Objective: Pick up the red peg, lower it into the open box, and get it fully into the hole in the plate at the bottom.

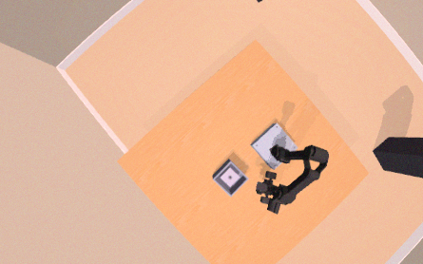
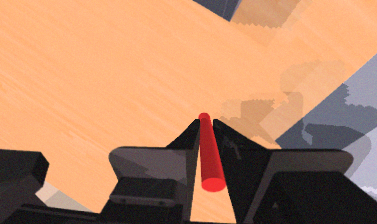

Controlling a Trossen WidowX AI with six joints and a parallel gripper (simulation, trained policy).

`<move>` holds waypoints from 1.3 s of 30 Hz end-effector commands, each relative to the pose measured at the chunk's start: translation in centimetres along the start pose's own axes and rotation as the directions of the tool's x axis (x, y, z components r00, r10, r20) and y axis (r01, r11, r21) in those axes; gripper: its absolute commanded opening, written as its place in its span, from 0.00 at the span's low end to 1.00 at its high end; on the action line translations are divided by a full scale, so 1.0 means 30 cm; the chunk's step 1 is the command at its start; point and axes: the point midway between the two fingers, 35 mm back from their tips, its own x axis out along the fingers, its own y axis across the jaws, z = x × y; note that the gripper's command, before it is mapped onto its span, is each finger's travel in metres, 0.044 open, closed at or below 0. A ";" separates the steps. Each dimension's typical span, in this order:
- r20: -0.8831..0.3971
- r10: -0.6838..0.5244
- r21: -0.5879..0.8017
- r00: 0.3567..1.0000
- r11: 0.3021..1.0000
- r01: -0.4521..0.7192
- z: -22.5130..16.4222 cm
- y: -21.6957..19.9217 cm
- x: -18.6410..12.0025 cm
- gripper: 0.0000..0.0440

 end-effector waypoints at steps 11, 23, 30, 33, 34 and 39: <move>0.129 0.070 -0.028 0.989 0.997 -0.067 0.171 0.097 -0.191 0.00; 0.196 0.053 0.049 0.979 0.997 -0.064 0.361 0.098 -0.235 0.00; 0.220 0.038 0.098 0.975 0.993 -0.061 0.454 0.085 -0.229 0.00; 0.227 0.031 0.119 0.973 0.991 -0.060 0.491 0.078 -0.221 0.00; 0.229 0.029 0.126 0.973 0.990 -0.059 0.503 0.076 -0.218 0.00; 0.236 0.020 0.159 0.972 0.986 -0.059 0.561 0.065 -0.198 0.00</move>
